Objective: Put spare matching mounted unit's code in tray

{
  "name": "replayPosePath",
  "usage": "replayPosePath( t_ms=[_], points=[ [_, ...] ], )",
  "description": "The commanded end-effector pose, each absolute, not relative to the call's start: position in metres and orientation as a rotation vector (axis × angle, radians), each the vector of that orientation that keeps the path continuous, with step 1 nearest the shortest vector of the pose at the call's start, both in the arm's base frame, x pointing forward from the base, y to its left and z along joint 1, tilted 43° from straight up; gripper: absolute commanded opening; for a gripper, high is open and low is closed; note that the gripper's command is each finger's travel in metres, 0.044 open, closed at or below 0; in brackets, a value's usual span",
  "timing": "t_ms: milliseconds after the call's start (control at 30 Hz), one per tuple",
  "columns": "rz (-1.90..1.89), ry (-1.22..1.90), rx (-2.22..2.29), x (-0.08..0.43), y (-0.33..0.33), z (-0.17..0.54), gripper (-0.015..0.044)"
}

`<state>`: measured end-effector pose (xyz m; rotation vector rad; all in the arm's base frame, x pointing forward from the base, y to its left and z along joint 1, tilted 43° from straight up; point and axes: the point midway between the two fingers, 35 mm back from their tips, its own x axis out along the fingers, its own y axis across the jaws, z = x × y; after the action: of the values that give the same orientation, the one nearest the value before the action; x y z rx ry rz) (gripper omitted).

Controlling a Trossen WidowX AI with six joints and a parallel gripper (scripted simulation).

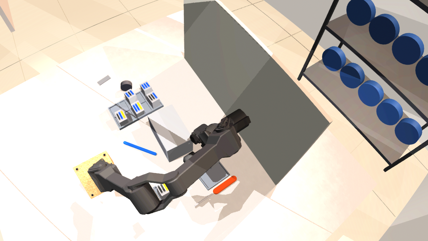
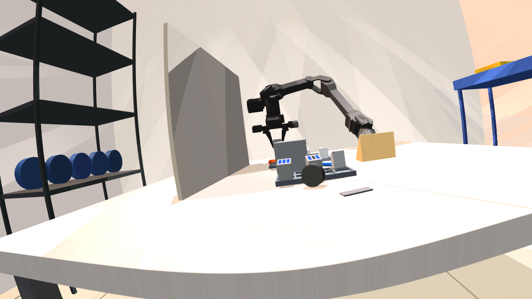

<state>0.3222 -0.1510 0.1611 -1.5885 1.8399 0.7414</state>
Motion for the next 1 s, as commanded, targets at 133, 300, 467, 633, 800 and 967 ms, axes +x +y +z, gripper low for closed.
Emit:
replayPosePath(
  t_ms=[133,300,467,633,800,967],
  points=[
    [0.748,1.845,-1.593,0.320,-0.155,0.156,0.0000],
    [0.748,1.845,-1.593,0.320,-0.158,0.153,0.0000],
    [0.747,1.846,-1.594,0.319,-0.160,0.151,0.0000],
    [0.747,1.846,-1.594,0.318,-0.163,0.148,0.0000],
    [0.747,1.846,-1.594,0.318,-0.165,0.145,0.0000],
    [0.746,1.847,-1.594,0.317,-0.168,0.143,0.0000]
  ],
)
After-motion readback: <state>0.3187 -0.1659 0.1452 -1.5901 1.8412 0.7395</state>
